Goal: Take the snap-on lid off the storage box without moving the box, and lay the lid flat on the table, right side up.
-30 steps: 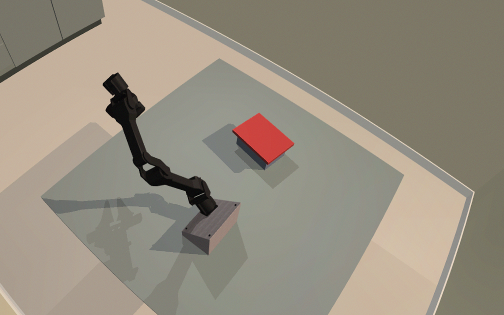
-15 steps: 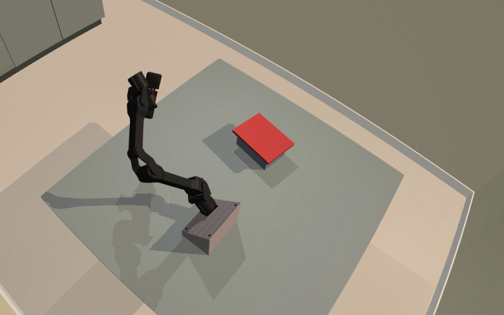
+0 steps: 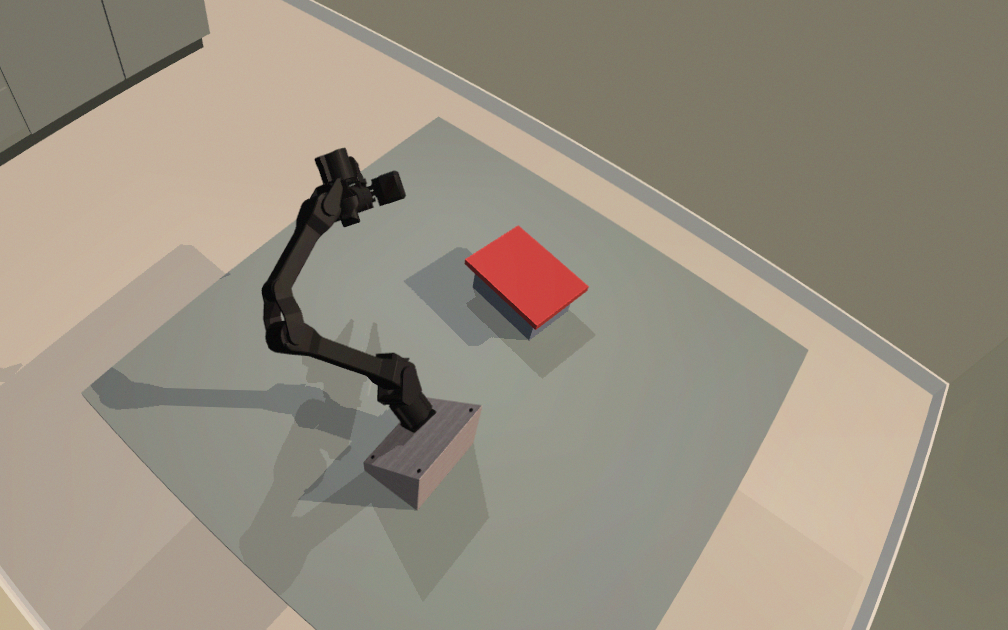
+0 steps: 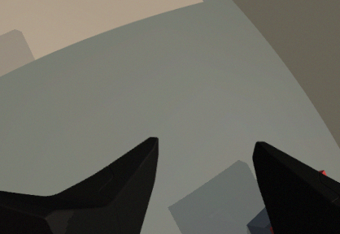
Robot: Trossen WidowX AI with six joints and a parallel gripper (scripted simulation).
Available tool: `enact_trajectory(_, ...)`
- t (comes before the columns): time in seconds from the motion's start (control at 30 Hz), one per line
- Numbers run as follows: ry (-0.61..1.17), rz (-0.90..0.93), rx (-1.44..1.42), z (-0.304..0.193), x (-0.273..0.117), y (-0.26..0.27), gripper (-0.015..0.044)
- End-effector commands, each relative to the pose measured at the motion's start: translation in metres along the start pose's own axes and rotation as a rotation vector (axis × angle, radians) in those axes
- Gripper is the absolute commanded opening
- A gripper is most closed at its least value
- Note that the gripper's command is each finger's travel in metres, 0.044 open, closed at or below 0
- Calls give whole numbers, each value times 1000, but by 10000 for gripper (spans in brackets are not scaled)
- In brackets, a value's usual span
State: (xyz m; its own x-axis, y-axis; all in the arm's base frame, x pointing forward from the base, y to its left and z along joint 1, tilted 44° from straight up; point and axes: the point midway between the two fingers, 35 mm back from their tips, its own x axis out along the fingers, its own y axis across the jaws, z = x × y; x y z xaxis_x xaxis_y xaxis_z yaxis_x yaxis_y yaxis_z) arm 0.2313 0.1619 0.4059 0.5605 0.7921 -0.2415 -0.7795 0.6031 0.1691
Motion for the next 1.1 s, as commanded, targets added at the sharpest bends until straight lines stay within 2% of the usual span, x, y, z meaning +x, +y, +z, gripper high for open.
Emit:
enact_trajectory(0.0, 46, -113, 514, -45, 16, -57, 235)
enact_trajectory(0.2, 41, -204, 879, -79, 18, -94, 235)
enact_trajectory(0.47, -39, -359, 1513, -142, 8, -149, 235)
enact_trajectory(0.53, -54, -376, 1589, -150, 6, -154, 235)
enact_trajectory(0.8, -249, -507, 2246, -221, -17, -191, 235)
enact_trajectory(0.93, -326, -534, 2435, -242, -25, -198, 235)
enact_trajectory(1.07, -333, -536, 2452, -243, -26, -198, 235)
